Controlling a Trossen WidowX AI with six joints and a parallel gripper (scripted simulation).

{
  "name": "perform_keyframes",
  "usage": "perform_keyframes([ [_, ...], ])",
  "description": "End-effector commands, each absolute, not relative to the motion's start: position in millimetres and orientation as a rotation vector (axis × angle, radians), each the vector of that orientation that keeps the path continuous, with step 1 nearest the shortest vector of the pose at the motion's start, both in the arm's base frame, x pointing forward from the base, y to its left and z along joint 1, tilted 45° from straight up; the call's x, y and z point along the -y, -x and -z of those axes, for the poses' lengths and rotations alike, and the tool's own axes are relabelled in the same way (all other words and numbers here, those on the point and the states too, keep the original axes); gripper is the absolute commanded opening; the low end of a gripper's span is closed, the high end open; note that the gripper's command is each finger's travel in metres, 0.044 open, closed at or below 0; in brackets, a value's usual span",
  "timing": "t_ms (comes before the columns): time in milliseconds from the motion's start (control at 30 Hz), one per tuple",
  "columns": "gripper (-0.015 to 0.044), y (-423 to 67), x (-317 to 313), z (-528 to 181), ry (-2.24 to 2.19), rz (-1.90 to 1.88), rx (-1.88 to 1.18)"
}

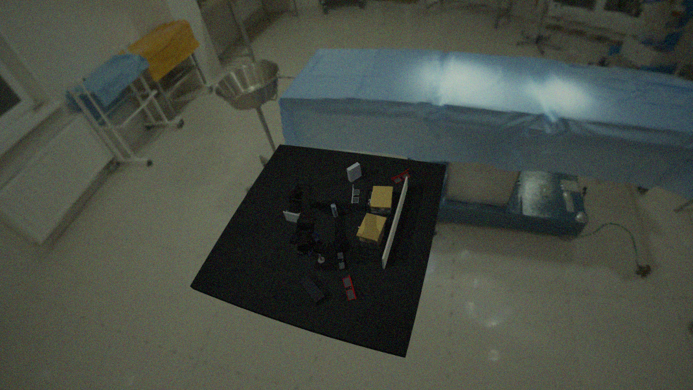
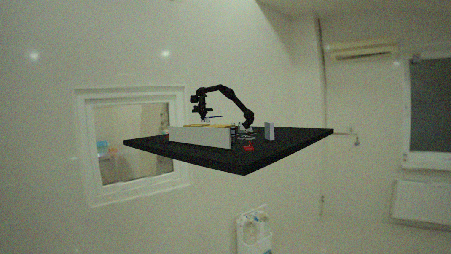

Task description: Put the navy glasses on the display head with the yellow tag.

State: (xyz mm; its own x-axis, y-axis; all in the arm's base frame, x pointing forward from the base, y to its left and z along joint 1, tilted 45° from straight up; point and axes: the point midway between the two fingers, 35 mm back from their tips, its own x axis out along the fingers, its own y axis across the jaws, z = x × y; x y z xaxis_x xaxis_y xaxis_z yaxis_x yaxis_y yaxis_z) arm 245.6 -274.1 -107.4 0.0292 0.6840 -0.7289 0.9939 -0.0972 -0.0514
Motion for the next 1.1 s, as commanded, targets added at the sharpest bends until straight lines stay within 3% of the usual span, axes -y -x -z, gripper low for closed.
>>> perform_keyframes([
  [0,0.0000,-251,273,102,-1.747,0.718,-1.700],
  [1067,0.0000,-289,239,72,-0.860,-0.334,-1.561],
])
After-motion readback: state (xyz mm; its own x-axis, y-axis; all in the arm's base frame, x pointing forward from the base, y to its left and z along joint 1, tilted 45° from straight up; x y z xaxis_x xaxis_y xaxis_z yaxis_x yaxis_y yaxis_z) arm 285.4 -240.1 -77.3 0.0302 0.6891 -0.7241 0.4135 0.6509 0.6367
